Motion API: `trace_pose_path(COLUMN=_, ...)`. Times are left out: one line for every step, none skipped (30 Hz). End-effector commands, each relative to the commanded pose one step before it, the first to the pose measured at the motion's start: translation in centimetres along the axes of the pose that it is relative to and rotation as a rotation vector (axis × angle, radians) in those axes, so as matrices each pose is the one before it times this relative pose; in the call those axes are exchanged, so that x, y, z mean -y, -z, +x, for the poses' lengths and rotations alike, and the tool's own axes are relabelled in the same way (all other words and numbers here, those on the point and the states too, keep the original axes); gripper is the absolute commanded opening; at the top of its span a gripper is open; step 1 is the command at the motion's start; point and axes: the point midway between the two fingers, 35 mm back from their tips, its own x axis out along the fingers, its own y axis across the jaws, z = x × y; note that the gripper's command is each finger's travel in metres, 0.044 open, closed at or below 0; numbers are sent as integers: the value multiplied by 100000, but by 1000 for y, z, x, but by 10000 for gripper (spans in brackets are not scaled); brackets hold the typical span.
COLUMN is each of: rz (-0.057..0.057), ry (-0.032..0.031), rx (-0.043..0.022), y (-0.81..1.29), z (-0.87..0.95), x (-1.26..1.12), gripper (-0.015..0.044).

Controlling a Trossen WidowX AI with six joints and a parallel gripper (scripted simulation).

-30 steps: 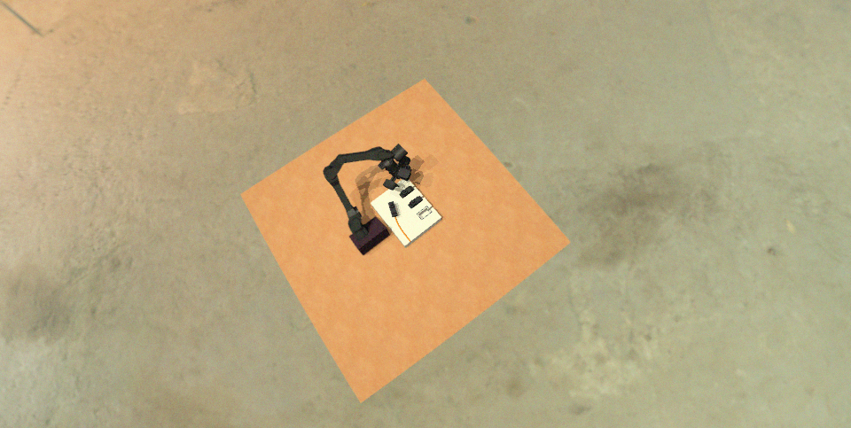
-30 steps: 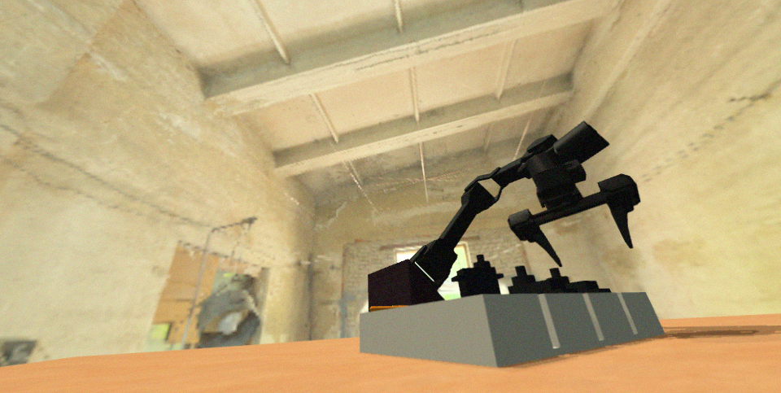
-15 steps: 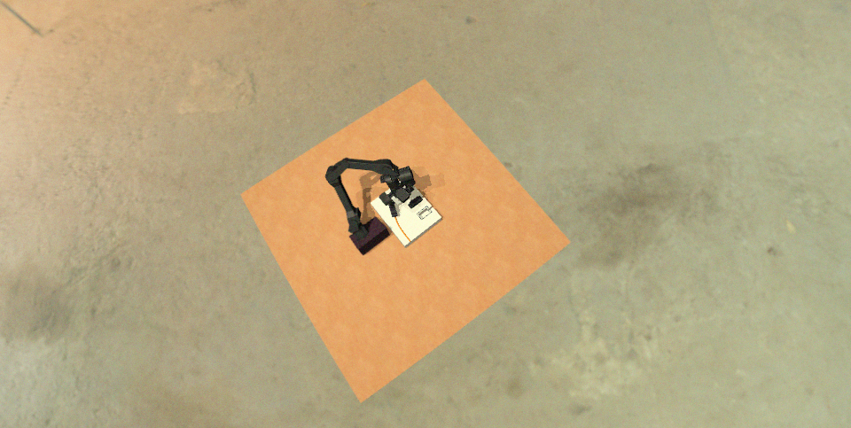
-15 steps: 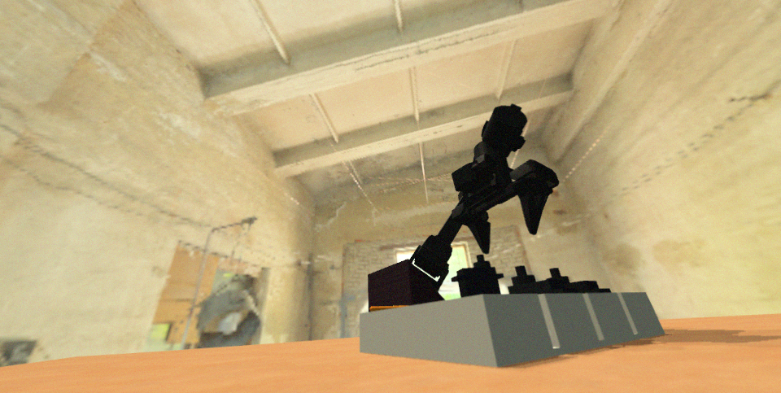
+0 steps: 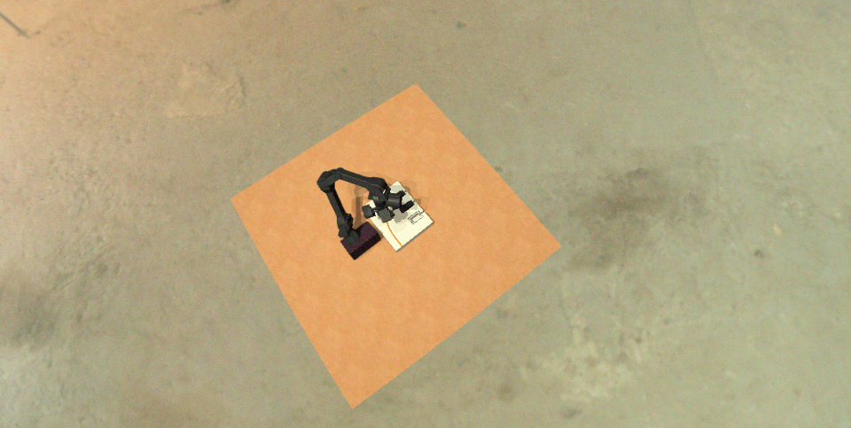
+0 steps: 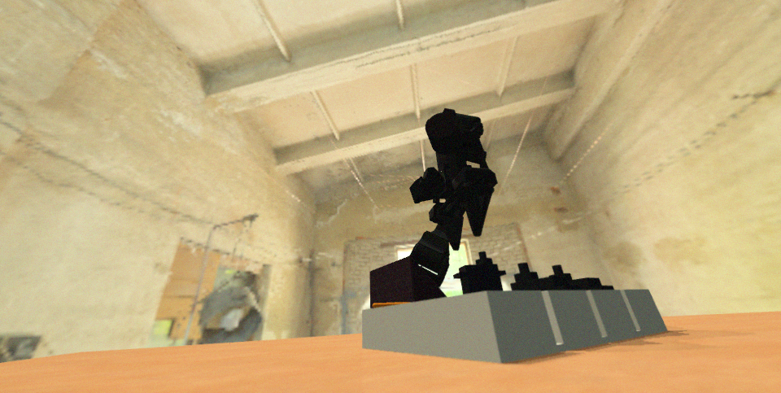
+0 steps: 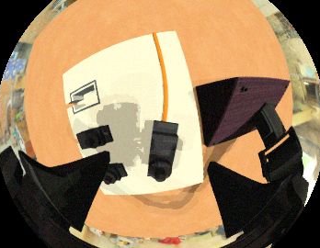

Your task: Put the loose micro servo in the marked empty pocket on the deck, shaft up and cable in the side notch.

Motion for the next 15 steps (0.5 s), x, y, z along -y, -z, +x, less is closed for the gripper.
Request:
trace_pose_path(rz=1331, ry=891, rx=-1622, y=-53, z=198, x=348, gripper=440)
trace_pose_path(rz=-1, ry=-5, rx=2, y=0, z=182, x=-9, gripper=440)
trace_pose_path(rz=-2, ry=-6, rx=1, y=0, z=270, x=-10, gripper=440)
trace_pose_path(rz=-4, ry=-7, rx=-2, y=1, z=381, x=-9, gripper=440)
trace_pose_path(rz=-5, ry=-5, rx=-7, y=-5, z=392, x=-15, gripper=440)
trace_pose_path(rz=-7, ry=-2, rx=-13, y=-5, z=430, x=-9, gripper=440)
trace_pose_path(rz=-8, ry=2, rx=-19, y=1, z=432, x=8, gripper=440)
trace_pose_path(rz=-6, ry=4, rx=-16, y=6, z=286, x=18, gripper=440)
trace_pose_path(rz=-1, ry=2, rx=-5, y=10, z=73, x=22, gripper=440)
trace_pose_path(rz=0, ry=1, rx=-2, y=3, z=24, x=7, gripper=440)
trace_pose_path(rz=0, ry=-1, rx=0, y=0, z=25, x=-1, gripper=440)
trace_pose_path(rz=0, ry=-1, rx=0, y=0, z=50, x=-2, gripper=440)
trace_pose_path(rz=0, ry=-2, rx=1, y=0, z=77, x=-3, gripper=440)
trace_pose_path(rz=0, ry=-2, rx=0, y=0, z=97, x=-3, gripper=440)
trace_pose_path(rz=-1, ry=-2, rx=0, y=0, z=117, x=-3, gripper=440)
